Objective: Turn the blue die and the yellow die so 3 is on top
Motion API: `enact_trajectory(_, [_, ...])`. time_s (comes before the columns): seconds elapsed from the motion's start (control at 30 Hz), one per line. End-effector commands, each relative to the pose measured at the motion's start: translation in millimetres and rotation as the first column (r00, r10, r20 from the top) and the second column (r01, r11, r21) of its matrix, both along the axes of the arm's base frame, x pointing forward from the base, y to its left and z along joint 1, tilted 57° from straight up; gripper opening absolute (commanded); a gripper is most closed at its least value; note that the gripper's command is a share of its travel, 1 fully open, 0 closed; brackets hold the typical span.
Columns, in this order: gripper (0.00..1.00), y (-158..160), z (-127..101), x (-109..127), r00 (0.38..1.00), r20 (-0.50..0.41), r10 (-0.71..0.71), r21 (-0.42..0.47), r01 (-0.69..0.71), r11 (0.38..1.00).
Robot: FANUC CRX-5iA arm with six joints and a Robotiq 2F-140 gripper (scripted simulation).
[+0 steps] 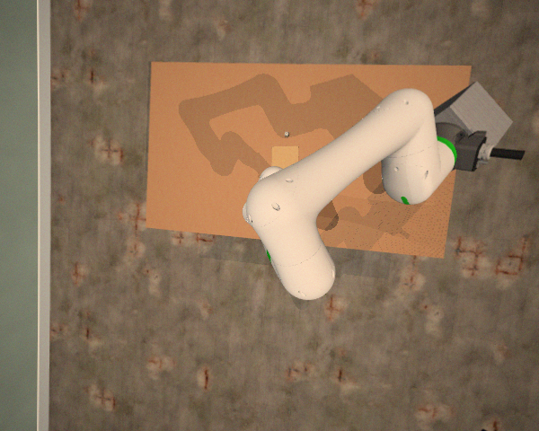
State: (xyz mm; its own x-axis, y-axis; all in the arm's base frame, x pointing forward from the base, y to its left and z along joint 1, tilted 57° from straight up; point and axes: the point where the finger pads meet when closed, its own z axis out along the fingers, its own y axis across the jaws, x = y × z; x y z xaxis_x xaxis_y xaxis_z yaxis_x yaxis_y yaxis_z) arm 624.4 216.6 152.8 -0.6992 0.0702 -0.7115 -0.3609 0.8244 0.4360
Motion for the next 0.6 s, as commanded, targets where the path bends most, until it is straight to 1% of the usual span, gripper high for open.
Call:
enact_trajectory(0.0, [0.21,0.7,-0.7,1.1,1.000,0.000,0.000,0.000,0.000,1.000])
enact_trajectory(0.57, [0.21,3.4,-3.2,4.2,1.000,0.000,0.000,0.000,0.000,1.000])
